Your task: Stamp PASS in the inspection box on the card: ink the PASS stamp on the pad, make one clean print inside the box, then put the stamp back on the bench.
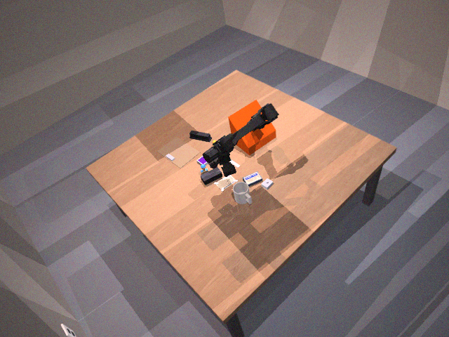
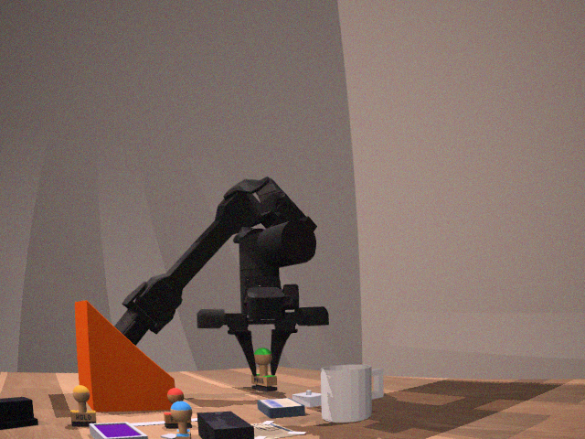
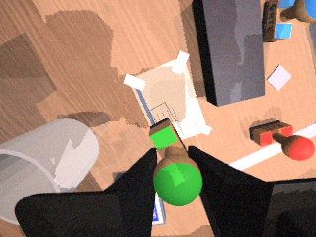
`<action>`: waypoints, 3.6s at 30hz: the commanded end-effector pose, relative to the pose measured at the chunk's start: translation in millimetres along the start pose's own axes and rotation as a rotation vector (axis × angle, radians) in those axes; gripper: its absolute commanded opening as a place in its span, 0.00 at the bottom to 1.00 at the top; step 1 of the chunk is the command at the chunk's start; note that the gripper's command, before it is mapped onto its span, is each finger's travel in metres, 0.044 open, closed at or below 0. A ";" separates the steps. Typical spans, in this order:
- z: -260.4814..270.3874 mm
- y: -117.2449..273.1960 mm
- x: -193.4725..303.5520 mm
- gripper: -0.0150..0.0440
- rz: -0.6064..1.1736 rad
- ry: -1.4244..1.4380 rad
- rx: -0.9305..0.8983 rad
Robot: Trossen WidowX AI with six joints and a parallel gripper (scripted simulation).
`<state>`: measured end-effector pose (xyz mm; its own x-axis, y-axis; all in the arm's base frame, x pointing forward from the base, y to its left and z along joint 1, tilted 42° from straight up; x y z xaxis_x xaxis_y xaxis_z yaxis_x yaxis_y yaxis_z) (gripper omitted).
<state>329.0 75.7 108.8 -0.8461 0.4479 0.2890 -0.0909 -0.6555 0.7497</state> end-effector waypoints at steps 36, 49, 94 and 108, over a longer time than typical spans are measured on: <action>0.2 -27.2 0.3 0.25 0.003 0.001 0.000; 0.2 -35.8 0.7 0.25 0.003 0.002 -0.001; -0.1 -59.1 3.1 0.25 0.004 0.005 -0.003; -0.1 -59.1 3.1 0.25 0.004 0.005 -0.003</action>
<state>331.7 116.1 67.4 -0.8517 0.4387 0.2867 -0.0913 -0.6630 0.7431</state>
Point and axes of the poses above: the point midway between the two fingers, 35 mm back from their tips, its own y axis back along the fingers, its own z axis across the jaws, x = y × z, the point moved 1 cm from there along y, back along the fingers, and after that the axes turned 9 degrees about -y, right-handed, at the moved point
